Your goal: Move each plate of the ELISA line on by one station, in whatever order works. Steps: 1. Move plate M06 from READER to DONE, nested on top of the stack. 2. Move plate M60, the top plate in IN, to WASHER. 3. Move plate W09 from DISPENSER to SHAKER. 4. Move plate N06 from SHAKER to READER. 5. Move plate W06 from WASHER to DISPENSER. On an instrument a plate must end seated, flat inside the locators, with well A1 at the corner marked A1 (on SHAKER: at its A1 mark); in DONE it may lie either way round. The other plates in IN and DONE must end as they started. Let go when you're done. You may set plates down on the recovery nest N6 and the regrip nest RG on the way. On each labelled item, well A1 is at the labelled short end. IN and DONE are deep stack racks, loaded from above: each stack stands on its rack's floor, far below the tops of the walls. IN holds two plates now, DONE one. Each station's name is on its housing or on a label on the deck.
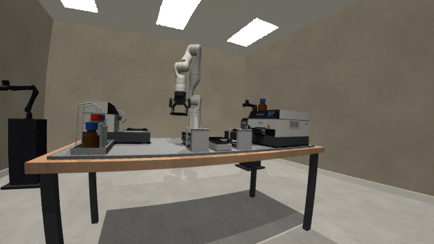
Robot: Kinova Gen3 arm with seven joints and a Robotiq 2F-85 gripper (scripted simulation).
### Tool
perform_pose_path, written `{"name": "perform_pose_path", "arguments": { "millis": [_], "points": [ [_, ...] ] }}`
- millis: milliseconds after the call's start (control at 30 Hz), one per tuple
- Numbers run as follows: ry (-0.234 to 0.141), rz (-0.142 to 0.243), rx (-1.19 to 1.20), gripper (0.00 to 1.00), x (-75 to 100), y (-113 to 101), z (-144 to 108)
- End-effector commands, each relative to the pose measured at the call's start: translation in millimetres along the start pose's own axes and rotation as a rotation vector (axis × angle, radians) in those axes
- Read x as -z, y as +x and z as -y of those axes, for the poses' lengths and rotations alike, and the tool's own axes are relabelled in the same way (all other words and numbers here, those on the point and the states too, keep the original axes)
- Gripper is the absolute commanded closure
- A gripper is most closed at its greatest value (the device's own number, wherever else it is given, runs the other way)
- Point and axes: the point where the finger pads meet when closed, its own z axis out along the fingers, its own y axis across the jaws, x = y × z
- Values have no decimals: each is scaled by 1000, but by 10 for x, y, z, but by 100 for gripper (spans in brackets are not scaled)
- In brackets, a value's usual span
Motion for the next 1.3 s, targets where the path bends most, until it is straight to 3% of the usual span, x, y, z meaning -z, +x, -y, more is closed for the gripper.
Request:
{"name": "perform_pose_path", "arguments": {
  "millis": [0,1267],
  "points": [
    [0,2,-49,6,5,91,109],
    [0,2,-269,6,4,767,873]
  ]
}}
